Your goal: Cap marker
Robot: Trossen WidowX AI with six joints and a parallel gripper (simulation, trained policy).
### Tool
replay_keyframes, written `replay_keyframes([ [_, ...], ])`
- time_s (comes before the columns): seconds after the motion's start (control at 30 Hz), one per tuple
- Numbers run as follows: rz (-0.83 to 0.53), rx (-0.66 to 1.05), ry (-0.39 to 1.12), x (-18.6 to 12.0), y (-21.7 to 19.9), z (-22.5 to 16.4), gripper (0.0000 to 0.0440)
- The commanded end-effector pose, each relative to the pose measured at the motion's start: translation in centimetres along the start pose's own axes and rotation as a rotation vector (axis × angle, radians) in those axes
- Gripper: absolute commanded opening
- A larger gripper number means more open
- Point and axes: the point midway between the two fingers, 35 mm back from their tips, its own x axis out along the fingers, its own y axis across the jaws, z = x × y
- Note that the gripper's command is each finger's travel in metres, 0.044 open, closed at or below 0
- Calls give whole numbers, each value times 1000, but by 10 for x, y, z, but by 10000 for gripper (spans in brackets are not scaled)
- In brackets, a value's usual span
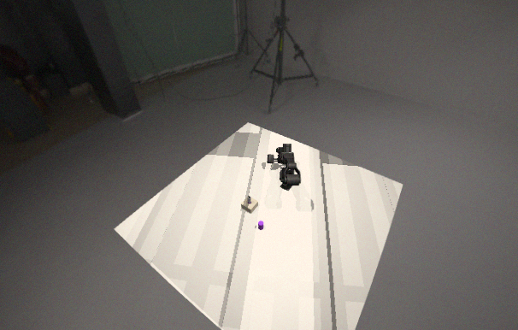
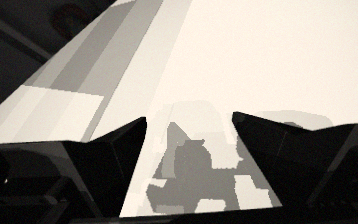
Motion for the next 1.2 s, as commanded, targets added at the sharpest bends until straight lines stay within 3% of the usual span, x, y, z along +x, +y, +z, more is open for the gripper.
replay_keyframes([
  [0.0,3,-4,2,0,1,1,375],
  [0.17,23,-23,21,-1,9,5,254],
  [0.23,32,-33,30,-2,12,7,225],
  [1.17,138,-189,152,-11,57,36,295],
])
